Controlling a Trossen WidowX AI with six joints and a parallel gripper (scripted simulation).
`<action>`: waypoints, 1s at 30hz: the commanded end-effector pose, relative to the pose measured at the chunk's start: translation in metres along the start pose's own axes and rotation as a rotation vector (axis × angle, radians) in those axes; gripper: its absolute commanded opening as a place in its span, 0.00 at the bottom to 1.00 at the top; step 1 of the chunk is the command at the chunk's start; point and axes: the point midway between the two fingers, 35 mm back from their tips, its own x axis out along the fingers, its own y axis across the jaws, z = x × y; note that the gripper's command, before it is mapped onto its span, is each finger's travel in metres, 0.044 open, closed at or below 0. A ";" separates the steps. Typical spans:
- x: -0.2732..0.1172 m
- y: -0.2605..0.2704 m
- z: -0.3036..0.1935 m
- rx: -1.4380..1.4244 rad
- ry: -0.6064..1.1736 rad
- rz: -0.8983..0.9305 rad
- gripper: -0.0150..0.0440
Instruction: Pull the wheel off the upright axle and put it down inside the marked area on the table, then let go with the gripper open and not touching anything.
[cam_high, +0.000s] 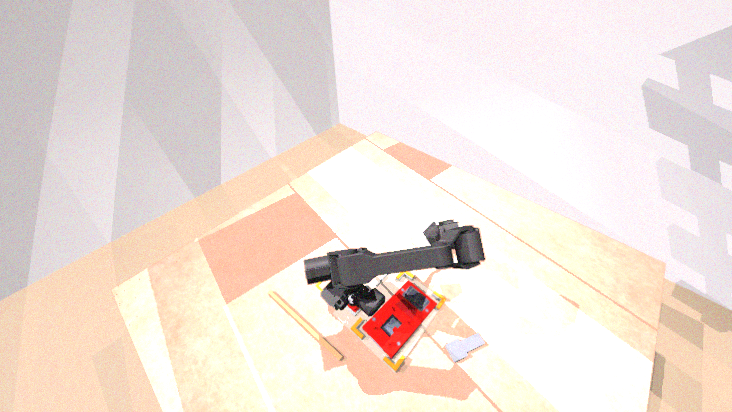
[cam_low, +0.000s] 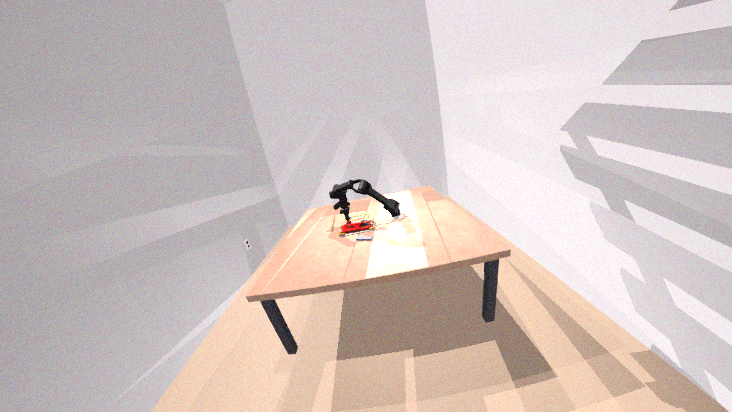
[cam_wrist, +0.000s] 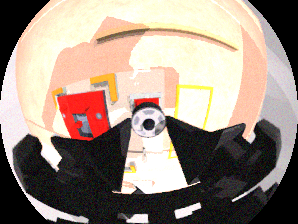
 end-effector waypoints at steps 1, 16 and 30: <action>-0.002 -0.001 0.000 -0.002 0.001 -0.005 0.25; -0.007 -0.001 0.000 -0.001 0.001 -0.004 0.25; -0.012 -0.001 0.000 -0.001 0.000 -0.004 0.25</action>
